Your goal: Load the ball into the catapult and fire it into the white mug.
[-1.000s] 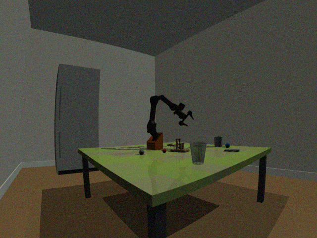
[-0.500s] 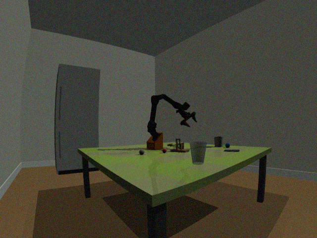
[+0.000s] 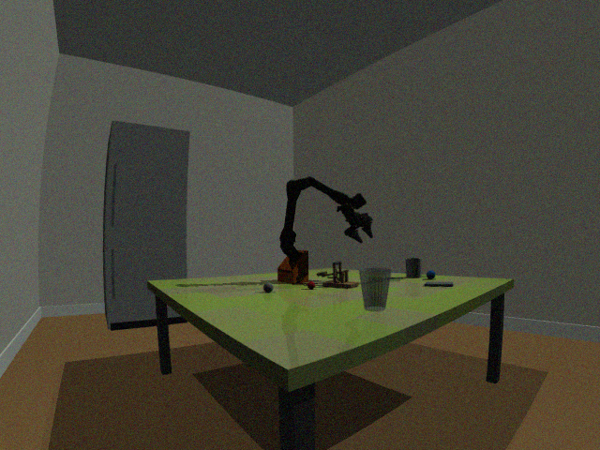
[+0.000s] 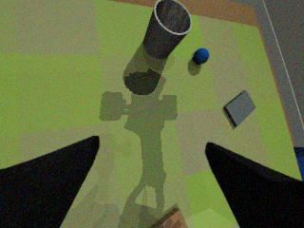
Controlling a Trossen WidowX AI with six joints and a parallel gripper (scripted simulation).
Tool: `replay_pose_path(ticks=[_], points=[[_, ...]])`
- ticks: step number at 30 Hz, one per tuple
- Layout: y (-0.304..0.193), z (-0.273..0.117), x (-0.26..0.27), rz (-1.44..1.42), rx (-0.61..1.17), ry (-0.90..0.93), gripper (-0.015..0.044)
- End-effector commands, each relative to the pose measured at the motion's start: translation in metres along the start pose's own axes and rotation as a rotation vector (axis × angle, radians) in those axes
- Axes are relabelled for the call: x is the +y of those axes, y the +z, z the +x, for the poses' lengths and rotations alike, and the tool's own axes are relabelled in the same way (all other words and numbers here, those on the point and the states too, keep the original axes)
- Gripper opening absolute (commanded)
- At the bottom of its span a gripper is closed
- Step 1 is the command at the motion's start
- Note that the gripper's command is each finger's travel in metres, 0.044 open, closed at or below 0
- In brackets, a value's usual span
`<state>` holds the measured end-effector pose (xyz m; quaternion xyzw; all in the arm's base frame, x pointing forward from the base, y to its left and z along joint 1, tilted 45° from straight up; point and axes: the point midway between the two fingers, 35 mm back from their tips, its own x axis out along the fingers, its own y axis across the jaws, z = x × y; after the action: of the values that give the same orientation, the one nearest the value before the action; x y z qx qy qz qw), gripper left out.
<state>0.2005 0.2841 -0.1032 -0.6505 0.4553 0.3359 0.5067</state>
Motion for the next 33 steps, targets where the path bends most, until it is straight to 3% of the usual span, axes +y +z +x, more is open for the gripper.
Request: replay_pose_path(ticks=[1, 33], points=[[-0.015, -0.001, -0.018, 0.118, 0.045, -0.003, 0.044], [-0.205, -0.006, -0.105, 1.06, 0.576, -0.044, 0.044]])
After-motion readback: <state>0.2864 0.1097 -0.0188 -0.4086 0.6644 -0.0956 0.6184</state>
